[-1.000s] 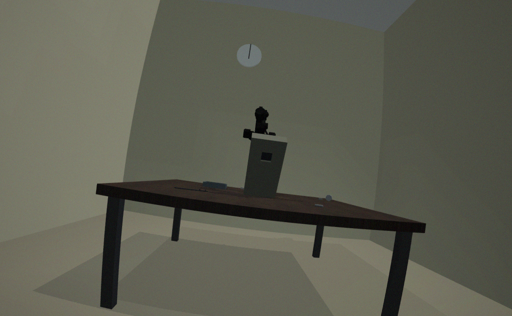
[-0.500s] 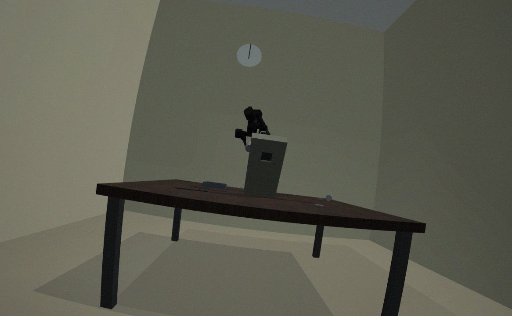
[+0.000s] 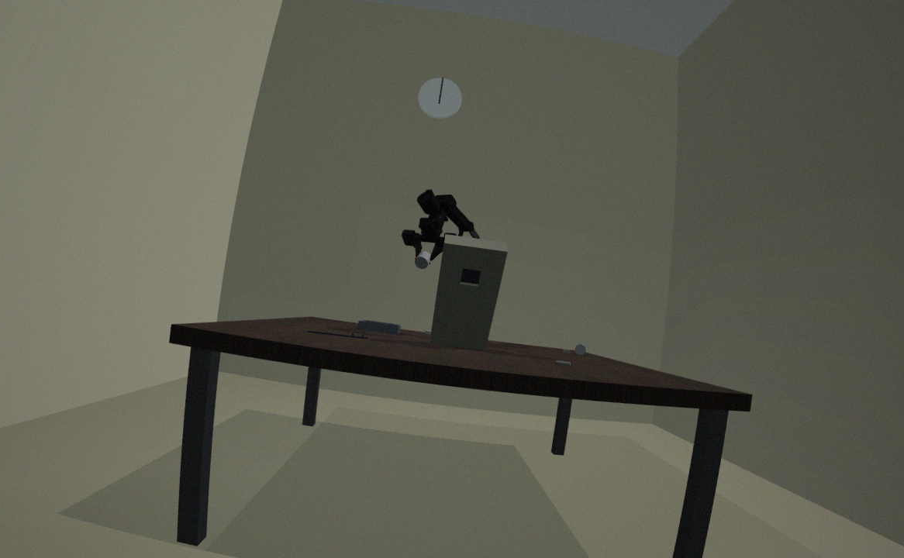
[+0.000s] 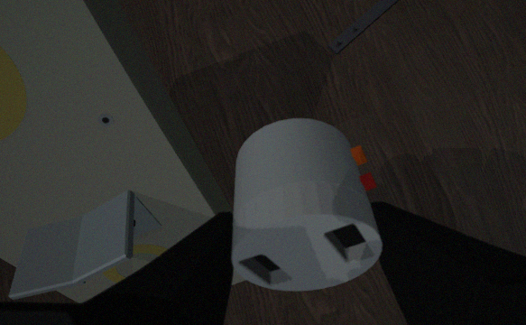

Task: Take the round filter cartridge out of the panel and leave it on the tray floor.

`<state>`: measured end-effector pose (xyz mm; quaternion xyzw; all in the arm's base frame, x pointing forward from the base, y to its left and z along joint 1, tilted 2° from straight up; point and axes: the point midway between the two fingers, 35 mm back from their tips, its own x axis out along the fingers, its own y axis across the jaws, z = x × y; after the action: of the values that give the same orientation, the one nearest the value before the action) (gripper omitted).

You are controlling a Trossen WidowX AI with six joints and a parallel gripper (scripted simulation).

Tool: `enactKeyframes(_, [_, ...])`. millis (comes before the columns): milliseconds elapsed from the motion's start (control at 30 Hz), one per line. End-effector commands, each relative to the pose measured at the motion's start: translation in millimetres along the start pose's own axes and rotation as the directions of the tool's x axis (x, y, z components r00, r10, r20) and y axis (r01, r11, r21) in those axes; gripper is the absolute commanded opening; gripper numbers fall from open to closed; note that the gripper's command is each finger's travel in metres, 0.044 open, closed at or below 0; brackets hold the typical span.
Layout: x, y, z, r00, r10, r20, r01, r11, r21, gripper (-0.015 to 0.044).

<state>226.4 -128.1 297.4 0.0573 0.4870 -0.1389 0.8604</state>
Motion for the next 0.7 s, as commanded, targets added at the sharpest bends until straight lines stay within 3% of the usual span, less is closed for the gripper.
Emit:
enactKeyframes(0, [-5, -17, -6, 0.999, -0.051, 0.01, 0.05, 0.995, 0.083, 0.0])
enactKeyframes(667, [-24, -101, -50, 0.954, -0.292, -0.06, 0.284, 0.828, 0.484, 0.0])
